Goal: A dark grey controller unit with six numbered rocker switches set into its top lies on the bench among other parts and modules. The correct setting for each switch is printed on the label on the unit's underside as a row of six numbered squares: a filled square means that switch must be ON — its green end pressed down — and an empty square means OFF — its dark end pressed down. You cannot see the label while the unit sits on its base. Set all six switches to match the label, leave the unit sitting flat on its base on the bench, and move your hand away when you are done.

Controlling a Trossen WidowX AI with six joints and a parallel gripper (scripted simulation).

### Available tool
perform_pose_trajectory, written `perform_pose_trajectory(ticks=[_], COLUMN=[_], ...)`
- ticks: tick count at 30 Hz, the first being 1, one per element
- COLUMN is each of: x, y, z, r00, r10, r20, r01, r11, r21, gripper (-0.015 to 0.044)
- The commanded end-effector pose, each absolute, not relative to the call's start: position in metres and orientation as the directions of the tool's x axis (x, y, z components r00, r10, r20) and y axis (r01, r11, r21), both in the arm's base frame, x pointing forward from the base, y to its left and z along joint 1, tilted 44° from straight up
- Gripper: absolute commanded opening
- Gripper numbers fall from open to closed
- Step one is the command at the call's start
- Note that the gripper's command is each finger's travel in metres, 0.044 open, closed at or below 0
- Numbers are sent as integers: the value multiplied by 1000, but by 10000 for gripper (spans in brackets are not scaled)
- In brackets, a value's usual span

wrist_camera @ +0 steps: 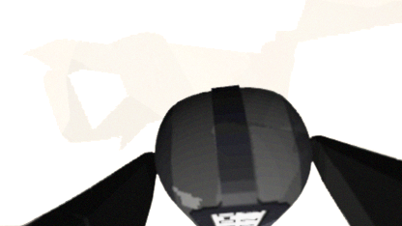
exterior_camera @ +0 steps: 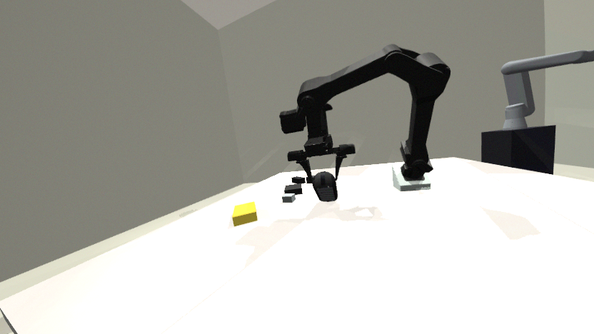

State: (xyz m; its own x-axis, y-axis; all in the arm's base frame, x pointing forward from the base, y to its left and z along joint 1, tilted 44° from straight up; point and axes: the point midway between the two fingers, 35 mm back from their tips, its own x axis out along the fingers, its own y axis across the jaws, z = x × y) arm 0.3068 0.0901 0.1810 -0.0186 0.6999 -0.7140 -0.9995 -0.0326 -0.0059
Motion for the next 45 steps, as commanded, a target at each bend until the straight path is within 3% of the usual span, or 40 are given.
perform_pose_trajectory(ticks=[1,45], x=[308,309], y=[84,49], z=[178,168], r00=[-19,-20], r10=[691,689], r20=[-723,-724], r01=[-1000,-1000], r11=[-29,-29], r21=[-2,-1], gripper=[336,336])
